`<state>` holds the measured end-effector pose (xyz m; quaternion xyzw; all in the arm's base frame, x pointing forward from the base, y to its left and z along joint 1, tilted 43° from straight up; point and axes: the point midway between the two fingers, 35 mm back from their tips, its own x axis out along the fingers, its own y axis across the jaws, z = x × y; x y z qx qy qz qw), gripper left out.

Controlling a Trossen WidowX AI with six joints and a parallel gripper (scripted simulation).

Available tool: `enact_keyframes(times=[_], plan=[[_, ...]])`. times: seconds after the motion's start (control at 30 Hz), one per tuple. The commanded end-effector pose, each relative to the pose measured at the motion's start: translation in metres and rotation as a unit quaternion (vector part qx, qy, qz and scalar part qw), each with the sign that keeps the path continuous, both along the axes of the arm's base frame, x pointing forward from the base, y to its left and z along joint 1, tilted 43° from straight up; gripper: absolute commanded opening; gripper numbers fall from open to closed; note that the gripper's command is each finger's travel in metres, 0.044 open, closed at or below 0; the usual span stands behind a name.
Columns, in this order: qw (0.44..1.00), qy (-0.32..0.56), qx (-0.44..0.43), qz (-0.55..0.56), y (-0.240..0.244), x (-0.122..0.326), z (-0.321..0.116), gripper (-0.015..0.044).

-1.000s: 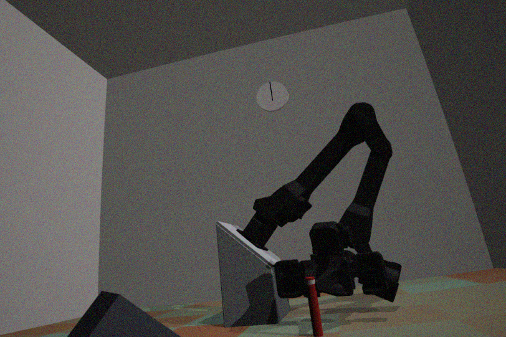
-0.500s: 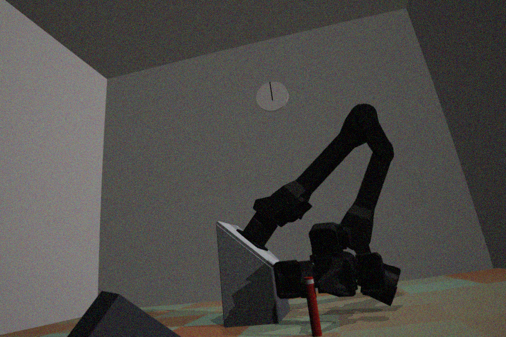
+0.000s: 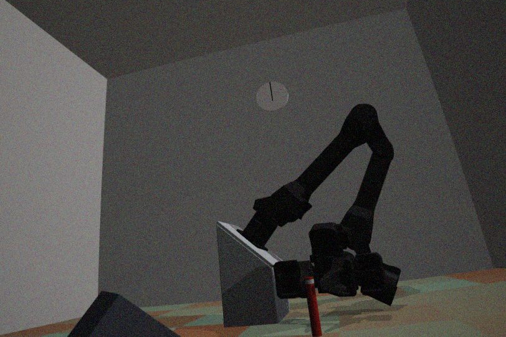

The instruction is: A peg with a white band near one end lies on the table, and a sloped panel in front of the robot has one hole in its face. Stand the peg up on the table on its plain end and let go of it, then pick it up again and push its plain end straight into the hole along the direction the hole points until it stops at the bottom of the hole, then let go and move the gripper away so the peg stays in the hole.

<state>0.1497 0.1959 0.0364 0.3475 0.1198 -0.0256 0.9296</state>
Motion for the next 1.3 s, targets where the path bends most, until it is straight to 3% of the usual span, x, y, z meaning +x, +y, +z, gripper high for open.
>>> enact_keyframes(times=[0.0,0.13,0.53,0.83,1.27], plan=[[1.000,0.000,0.000,0.000,0.000,0.000,0.000,0.0130],[1.000,0.000,0.000,0.000,0.000,0.000,0.000,0.0130],[1.000,0.000,0.000,0.000,0.000,0.000,0.000,0.0440],[1.000,0.000,0.000,0.000,0.000,0.000,0.001,0.0440],[1.000,0.014,0.002,-0.004,-0.038,0.017,0.076,0.0440]])
